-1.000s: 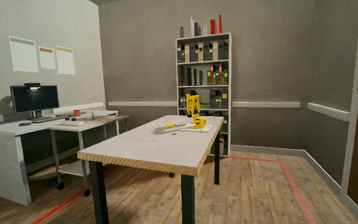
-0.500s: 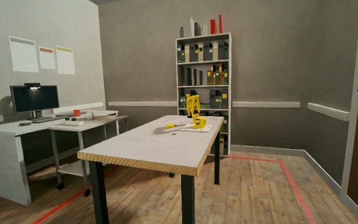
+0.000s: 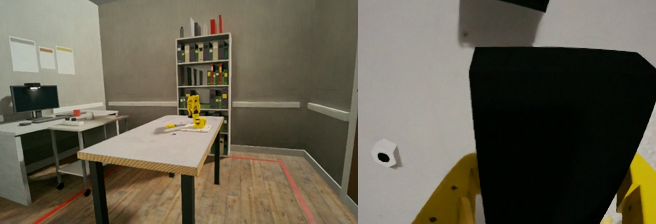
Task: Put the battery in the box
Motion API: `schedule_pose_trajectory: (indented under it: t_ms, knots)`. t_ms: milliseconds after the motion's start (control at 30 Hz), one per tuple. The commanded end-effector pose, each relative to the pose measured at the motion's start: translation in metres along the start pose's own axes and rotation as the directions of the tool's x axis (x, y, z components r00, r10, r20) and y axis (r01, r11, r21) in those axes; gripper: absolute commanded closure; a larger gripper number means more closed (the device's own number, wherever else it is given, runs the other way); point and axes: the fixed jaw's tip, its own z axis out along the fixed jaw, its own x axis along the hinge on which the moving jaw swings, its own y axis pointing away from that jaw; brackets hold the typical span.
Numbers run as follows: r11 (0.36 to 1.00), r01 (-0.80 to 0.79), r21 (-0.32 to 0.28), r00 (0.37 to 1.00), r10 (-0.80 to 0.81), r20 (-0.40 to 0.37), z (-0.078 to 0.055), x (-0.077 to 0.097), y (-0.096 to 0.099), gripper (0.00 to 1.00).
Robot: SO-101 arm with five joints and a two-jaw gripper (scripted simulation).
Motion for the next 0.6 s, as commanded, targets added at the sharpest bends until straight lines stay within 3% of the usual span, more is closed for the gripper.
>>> schedule_pose_trajectory:
  t_ms: [0,400,567]
  knots:
    - [1.000,0.000,-0.001,1.000,0.000,-0.001,-0.002,-0.014,0.004,0.77]
    - [1.000,0.000,0.000,1.000,0.000,-0.002,0.000,-0.058,0.008,0.77]
    - [1.000,0.000,0.000,1.000,0.000,-0.002,0.001,-0.067,0.008,0.77]
